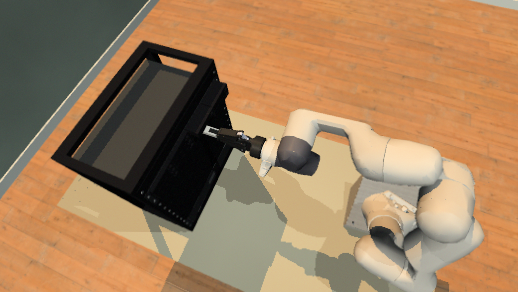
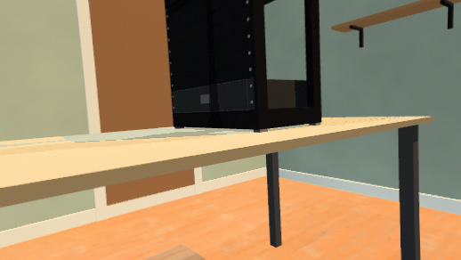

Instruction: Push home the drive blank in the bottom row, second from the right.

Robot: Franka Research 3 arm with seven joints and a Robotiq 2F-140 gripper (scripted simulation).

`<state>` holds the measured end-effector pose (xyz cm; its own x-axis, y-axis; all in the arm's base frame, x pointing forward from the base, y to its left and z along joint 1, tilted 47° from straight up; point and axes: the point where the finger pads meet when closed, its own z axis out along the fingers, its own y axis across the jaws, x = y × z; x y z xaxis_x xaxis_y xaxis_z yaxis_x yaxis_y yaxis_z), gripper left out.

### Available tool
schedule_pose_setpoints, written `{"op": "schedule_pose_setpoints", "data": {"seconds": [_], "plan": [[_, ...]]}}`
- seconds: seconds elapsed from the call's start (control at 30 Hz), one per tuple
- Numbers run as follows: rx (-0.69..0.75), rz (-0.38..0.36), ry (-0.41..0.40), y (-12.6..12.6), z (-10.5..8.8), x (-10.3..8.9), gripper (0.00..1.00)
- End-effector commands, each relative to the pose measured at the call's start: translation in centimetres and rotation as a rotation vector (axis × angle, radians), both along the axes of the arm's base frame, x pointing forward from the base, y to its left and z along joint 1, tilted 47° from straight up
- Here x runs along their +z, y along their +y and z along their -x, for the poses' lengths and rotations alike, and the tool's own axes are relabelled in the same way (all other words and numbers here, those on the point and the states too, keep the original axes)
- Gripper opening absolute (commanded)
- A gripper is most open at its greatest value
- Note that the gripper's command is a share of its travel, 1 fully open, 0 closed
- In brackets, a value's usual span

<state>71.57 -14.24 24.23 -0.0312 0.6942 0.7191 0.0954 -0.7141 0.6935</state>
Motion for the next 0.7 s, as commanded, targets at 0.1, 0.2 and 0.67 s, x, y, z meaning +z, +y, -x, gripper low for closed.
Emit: {"op": "schedule_pose_setpoints", "data": {"seconds": [0.1,0.2,0.67], "plan": [[-0.005,-0.007,0.003,-0.22,-0.13,-0.16,0.00],[-0.005,-0.007,0.003,-0.23,-0.27,-0.18,0.00],[-0.005,-0.007,0.003,-0.24,-0.32,-0.18,0.00]]}}
